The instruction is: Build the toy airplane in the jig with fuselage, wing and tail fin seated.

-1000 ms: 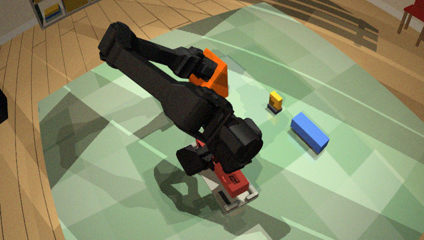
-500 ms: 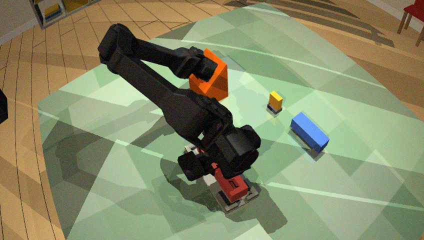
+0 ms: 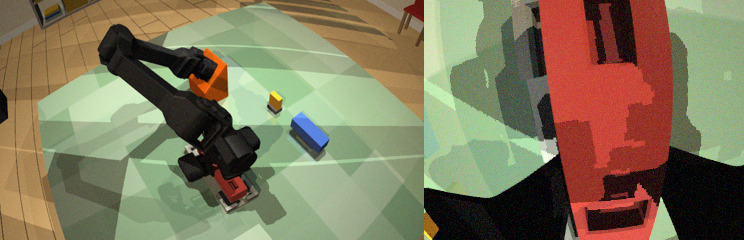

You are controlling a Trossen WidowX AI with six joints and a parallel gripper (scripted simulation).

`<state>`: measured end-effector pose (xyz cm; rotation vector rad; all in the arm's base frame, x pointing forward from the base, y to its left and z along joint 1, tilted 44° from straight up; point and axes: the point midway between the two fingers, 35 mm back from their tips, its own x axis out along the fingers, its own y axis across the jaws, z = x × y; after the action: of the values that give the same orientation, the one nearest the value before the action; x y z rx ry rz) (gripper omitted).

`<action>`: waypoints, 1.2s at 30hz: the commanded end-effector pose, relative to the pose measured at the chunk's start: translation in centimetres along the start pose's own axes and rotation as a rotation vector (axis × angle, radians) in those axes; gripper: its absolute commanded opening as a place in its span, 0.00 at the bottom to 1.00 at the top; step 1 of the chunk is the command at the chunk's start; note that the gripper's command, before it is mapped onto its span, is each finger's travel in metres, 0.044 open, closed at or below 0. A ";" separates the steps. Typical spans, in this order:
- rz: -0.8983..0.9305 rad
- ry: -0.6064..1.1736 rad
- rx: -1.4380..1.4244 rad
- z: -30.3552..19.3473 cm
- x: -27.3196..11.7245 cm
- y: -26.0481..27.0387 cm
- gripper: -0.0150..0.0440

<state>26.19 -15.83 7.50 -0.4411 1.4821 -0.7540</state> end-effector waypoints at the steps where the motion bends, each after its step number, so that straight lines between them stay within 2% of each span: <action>1: 0.000 0.000 0.001 0.0 0.0 0.0 0.35; 16: 0.000 0.000 0.001 0.0 0.0 0.0 1.00; 22: 0.004 0.000 0.000 0.2 -1.2 0.1 1.00; 28: 0.003 0.001 -0.007 0.1 -10.4 0.1 1.00; 33: 0.002 0.001 -0.008 0.3 -10.7 0.3 1.00; 36: 0.002 0.001 -0.108 0.5 -10.5 0.2 1.00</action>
<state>27.37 -8.51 15.01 -0.4798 1.4975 -0.7194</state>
